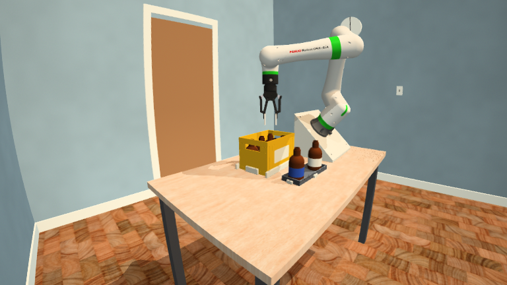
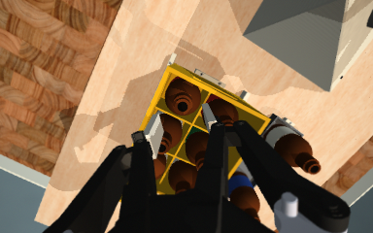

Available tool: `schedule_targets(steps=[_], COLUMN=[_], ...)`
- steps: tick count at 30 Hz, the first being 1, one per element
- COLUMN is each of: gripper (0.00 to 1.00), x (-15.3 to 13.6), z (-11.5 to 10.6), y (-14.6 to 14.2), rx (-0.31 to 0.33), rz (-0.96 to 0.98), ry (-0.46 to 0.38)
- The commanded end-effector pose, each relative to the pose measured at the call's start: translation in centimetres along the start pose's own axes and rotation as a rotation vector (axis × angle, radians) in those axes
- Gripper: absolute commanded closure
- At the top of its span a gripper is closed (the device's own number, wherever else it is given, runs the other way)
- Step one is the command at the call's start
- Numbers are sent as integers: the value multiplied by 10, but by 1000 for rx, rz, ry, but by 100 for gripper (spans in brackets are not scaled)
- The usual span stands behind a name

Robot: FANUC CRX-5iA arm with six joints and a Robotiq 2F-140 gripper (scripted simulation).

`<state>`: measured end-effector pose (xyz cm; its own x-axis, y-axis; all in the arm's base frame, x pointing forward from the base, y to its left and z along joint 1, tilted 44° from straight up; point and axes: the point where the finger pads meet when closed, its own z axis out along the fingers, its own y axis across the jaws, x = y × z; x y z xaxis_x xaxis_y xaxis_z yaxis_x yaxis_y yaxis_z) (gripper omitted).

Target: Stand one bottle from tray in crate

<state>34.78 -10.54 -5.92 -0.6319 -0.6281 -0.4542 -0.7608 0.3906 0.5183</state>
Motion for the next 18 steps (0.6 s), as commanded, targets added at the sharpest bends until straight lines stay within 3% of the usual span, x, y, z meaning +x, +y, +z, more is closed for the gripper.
schedule_targets(steps=[1,15,16,18], gripper=[62,62,100,100], x=[0,0,0,0], z=[-5,-9,-9,-9], y=[0,0,0,0], rx=[0,0,0,0], rz=[0,0,0,0], ry=[0,0,0,0])
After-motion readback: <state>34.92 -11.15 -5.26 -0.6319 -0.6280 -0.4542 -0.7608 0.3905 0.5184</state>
